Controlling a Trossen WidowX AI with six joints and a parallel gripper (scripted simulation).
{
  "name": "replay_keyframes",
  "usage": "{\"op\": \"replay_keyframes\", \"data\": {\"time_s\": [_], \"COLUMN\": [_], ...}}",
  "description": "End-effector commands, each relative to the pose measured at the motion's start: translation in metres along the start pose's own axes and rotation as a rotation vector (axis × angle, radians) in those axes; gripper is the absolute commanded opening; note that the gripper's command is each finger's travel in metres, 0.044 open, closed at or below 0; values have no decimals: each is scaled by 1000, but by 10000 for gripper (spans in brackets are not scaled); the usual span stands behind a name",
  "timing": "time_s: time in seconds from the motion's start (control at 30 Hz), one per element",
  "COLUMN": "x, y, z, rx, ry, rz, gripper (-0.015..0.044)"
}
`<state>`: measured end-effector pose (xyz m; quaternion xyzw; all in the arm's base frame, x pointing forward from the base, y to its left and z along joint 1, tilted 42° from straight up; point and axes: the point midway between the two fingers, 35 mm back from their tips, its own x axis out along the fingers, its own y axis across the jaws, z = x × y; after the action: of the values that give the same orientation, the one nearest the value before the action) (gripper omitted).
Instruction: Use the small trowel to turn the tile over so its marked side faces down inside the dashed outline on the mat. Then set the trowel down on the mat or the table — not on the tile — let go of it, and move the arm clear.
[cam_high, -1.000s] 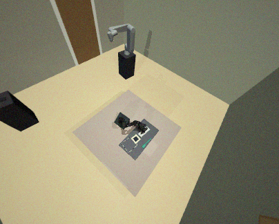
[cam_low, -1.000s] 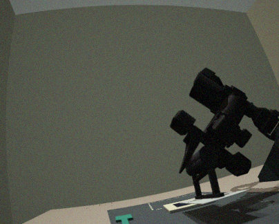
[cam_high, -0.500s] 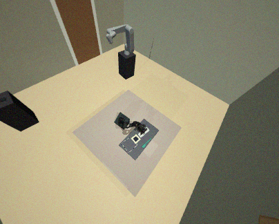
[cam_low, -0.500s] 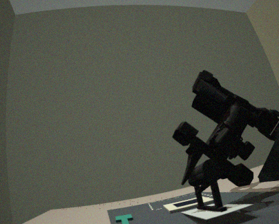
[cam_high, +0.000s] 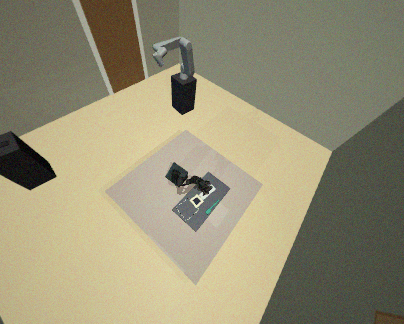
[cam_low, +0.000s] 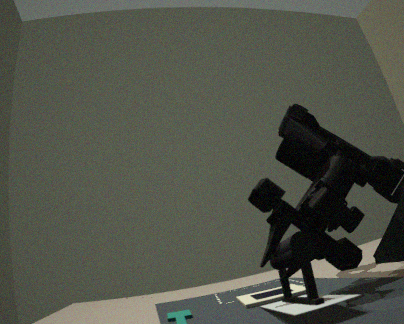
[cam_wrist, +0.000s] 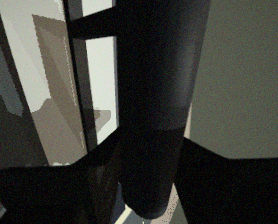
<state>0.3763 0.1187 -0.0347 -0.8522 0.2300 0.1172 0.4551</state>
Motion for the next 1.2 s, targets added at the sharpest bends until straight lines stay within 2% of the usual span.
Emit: {"op": "replay_keyframes", "data": {"time_s": [0.0,0.67,1.17], "x": [0,-3,-14], "y": [-2,-3,-17], "z": [-10,-41,-36], "rx": [4,2,-77], "ry": [4,6,72], "rz": [-2,-4,-4], "gripper": [0,0,0]}}
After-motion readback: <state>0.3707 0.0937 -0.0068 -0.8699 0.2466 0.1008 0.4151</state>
